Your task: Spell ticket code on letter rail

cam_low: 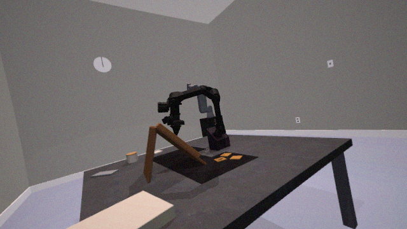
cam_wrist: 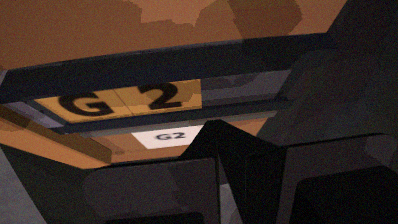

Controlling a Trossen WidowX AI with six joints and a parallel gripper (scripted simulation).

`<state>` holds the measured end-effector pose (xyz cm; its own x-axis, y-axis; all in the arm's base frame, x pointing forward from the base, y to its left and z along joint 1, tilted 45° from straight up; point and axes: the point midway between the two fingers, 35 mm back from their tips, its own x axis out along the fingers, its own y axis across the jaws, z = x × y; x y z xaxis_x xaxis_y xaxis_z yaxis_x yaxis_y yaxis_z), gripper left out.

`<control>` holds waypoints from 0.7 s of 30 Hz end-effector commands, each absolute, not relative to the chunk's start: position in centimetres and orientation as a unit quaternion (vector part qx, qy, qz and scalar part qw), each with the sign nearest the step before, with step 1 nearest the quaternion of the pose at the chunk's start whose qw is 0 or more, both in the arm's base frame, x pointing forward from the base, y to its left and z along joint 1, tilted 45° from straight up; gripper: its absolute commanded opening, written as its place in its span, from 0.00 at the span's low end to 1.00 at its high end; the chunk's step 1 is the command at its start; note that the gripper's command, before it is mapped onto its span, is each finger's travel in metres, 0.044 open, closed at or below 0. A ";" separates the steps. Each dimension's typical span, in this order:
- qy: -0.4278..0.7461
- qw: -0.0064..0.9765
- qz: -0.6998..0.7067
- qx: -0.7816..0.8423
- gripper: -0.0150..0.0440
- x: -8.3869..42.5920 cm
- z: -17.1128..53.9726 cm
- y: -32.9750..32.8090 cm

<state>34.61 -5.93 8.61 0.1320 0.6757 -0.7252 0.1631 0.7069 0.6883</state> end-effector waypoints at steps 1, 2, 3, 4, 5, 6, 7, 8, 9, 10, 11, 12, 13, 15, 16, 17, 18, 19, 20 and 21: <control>0.629 0.678 0.190 0.329 0.25 34.4 8.9 -6.1; 0.629 0.678 0.190 0.329 0.25 34.4 8.9 -6.1; 0.629 0.678 0.190 0.329 0.25 34.4 8.9 -6.1; 0.628 0.678 0.188 0.333 0.30 34.5 8.9 -6.1; 0.621 0.684 0.184 0.336 0.34 34.3 9.3 -6.3; 0.609 0.694 0.178 0.340 0.39 34.0 10.1 -6.6; 0.594 0.707 0.169 0.345 0.43 33.7 11.0 -7.0; 0.579 0.719 0.161 0.349 0.48 33.2 11.9 -7.3; 0.564 0.730 0.154 0.354 0.52 32.8 12.8 -7.6; 0.548 0.742 0.146 0.358 0.57 32.3 13.6 -7.9; 0.533 0.753 0.138 0.361 0.61 31.8 14.4 -8.1; 0.517 0.763 0.130 0.364 0.65 31.3 15.2 -8.4; 0.501 0.774 0.123 0.367 0.70 30.7 15.9 -8.5; 0.470 0.793 0.108 0.372 0.79 29.6 17.3 -8.8; 0.454 0.803 0.101 0.374 0.83 29.0 17.9 -8.9; 0.438 0.812 0.094 0.375 0.88 28.4 18.5 -9.0; 0.422 0.820 0.087 0.376 0.92 27.9 19.1 -9.0; 0.406 0.829 0.080 0.377 0.97 27.3 19.6 -9.1; 0.390 0.837 0.073 0.377 1.00 26.7 20.1 -9.0; 0.377 0.843 0.068 0.377 1.00 26.2 20.5 -9.0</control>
